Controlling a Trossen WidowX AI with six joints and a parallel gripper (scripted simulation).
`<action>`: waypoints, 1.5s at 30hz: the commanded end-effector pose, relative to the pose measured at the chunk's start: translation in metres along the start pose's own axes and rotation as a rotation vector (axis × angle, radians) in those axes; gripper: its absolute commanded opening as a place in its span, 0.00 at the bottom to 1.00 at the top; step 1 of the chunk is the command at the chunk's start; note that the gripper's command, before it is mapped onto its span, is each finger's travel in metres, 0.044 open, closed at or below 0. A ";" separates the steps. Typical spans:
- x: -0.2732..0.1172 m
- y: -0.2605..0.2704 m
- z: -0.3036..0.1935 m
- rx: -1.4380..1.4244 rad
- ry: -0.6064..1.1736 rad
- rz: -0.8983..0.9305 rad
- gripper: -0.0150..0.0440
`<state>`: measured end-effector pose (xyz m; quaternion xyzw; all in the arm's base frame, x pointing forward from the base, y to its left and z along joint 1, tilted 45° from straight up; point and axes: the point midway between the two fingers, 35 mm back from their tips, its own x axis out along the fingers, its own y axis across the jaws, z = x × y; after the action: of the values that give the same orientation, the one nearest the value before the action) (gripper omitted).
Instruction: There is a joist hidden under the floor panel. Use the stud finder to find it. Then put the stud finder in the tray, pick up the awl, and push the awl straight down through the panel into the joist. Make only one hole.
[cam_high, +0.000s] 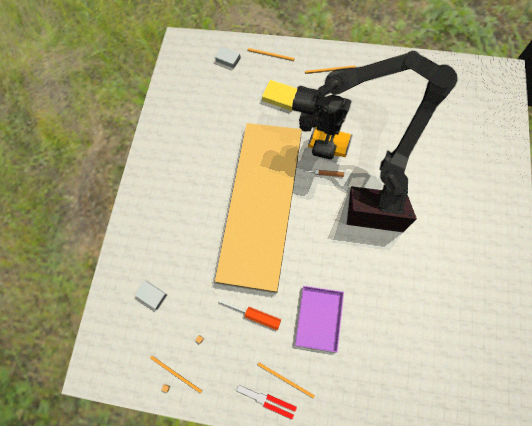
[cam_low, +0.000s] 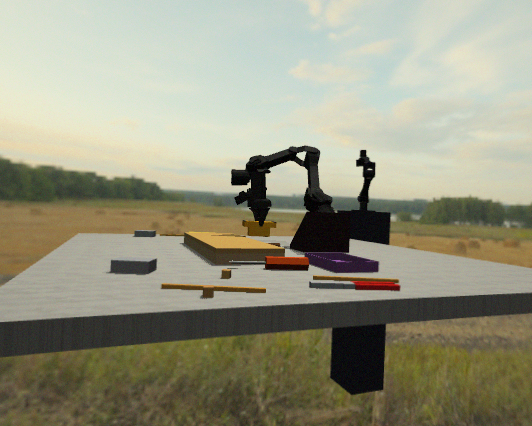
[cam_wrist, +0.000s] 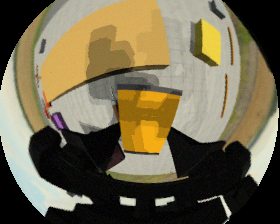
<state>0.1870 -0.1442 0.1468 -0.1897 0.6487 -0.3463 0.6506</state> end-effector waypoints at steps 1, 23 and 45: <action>0.001 0.017 -0.001 -0.016 0.006 0.000 0.25; 0.003 0.026 -0.003 -0.023 0.026 0.097 0.25; 0.002 0.019 -0.002 -0.031 0.020 0.242 0.25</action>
<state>0.1860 -0.1320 0.1258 -0.1220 0.6867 -0.2627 0.6667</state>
